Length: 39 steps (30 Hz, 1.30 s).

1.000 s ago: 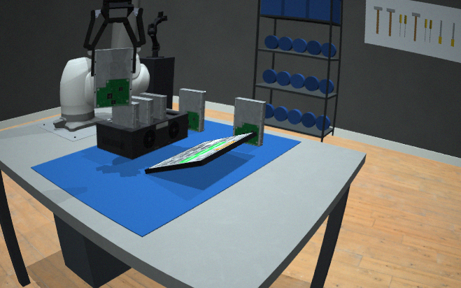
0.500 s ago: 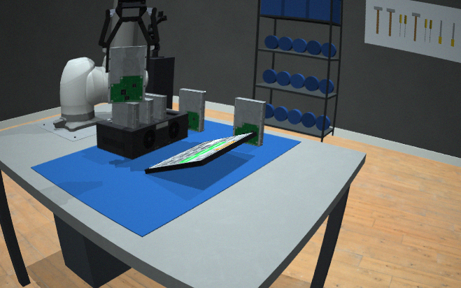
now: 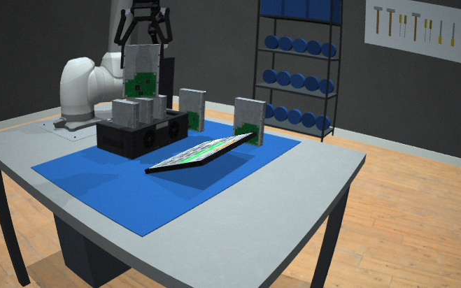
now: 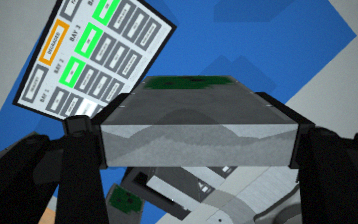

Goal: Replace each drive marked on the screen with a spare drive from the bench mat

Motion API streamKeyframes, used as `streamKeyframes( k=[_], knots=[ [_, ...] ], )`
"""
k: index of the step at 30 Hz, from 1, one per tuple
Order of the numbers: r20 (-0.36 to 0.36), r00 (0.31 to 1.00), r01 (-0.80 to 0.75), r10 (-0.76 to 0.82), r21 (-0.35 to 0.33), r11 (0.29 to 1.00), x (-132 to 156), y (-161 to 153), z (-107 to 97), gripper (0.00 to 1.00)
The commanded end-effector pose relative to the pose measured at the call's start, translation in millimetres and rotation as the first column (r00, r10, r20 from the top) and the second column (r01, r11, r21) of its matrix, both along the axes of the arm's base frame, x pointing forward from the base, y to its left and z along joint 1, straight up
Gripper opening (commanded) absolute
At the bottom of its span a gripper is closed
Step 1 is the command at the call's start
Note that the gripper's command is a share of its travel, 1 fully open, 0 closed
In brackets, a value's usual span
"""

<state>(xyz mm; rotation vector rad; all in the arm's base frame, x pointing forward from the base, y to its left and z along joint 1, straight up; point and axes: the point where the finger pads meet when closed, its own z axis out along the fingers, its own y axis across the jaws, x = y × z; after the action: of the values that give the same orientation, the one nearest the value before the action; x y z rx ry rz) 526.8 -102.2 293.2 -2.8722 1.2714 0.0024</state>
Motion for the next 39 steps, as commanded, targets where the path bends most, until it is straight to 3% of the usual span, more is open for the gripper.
streamKeyframes(
  k=[1,26,39],
  knots=[
    [0.001,0.999,0.041,-0.041,-0.001,0.999,-3.7,17.0,0.9,0.1],
    [0.001,0.951,0.309,-0.309,-0.001,0.951,-45.4,122.8,0.4,0.1],
    [0.001,0.909,0.418,-0.418,-0.001,0.909,-69.2,161.9,-1.0,0.1]
  ],
)
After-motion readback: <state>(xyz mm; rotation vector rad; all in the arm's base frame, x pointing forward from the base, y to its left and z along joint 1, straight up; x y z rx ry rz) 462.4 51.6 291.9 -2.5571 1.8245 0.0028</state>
